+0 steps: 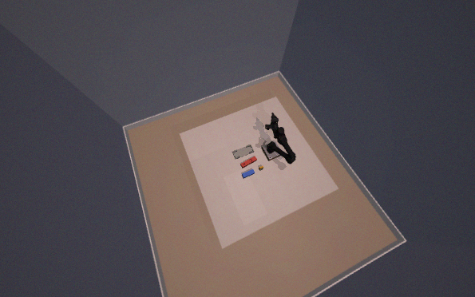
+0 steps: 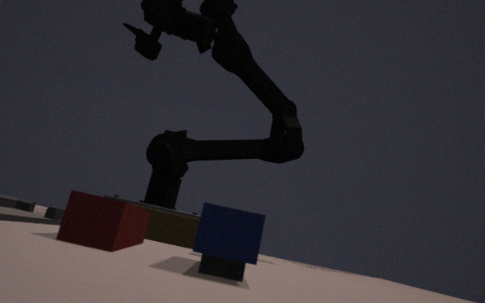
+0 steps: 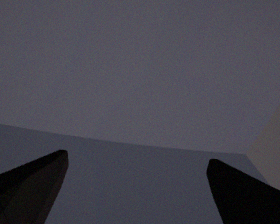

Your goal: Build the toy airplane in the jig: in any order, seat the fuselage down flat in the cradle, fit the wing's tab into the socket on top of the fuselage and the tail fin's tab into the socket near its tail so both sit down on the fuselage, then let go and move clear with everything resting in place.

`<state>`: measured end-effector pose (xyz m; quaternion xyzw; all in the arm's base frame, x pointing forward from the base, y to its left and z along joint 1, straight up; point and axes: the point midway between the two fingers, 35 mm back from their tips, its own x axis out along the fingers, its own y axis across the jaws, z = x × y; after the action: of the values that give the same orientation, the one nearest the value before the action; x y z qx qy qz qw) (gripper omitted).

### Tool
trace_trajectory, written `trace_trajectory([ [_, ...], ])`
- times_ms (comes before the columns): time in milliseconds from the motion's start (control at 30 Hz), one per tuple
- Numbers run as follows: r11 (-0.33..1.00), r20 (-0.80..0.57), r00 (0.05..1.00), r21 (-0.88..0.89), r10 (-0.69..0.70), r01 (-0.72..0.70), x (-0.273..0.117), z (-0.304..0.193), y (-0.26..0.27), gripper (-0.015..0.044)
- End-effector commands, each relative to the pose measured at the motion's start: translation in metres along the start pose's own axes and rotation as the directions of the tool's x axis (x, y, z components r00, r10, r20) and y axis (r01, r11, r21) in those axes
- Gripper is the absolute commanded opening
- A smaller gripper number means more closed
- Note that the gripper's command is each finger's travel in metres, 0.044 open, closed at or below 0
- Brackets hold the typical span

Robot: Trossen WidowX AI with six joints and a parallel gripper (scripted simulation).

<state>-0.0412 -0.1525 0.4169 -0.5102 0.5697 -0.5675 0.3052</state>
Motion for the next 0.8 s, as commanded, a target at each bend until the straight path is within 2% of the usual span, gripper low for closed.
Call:
trace_trajectory([
  [0,1.0,0.0,1.0,0.0,0.0,0.0,0.0,0.0,0.0,0.0426],
  [67,1.0,0.043,0.999,0.022,0.022,-0.023,0.005,0.01,0.003,0.044],
  [167,0.986,0.224,0.968,0.095,0.116,-0.14,0.018,0.055,0.019,0.044],
  [300,0.93,0.452,0.856,0.135,0.249,-0.342,0.019,0.12,0.041,0.044],
  [533,0.711,0.705,0.523,0.036,0.48,-0.702,-0.025,0.224,0.083,0.044],
  [633,0.577,0.739,0.353,-0.058,0.574,-0.815,-0.058,0.259,0.101,0.044],
  [767,0.374,0.71,0.133,-0.195,0.692,-0.907,-0.112,0.293,0.125,0.044],
])
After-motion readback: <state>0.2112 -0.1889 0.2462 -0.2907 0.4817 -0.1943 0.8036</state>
